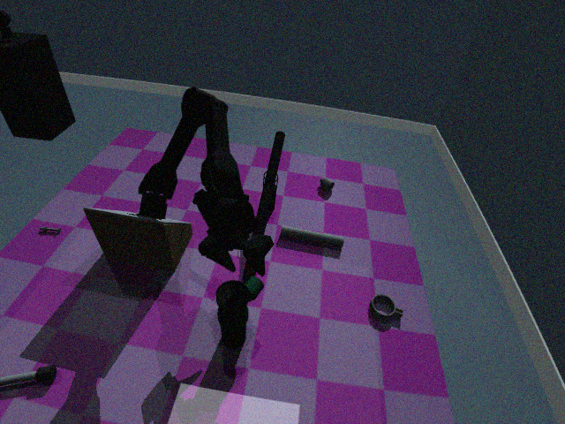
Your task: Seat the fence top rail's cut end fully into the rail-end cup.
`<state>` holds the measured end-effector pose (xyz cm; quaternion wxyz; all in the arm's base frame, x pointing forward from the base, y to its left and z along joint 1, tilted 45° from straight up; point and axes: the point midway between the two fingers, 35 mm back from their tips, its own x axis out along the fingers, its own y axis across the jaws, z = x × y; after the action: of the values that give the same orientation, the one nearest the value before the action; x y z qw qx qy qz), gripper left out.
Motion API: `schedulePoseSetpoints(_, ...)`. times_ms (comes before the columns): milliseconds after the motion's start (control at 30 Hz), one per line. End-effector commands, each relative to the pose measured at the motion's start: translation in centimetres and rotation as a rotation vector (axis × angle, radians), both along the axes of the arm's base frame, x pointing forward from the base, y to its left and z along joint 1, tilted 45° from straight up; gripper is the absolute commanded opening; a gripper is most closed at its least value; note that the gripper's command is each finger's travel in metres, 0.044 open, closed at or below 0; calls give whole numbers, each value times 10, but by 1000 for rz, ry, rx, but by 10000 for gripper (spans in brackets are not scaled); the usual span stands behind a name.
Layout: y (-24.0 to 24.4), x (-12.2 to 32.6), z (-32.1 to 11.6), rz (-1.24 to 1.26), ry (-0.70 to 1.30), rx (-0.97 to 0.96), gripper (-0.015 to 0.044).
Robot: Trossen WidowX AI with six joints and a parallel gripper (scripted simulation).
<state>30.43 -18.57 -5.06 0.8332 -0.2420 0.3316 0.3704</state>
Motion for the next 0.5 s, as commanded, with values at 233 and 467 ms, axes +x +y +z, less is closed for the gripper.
schedulePoseSetpoints(233,4,6,-11,-10,-5,-7,440)
schedulePoseSetpoints(467,9,12,-19,-10,-5,-7,440)
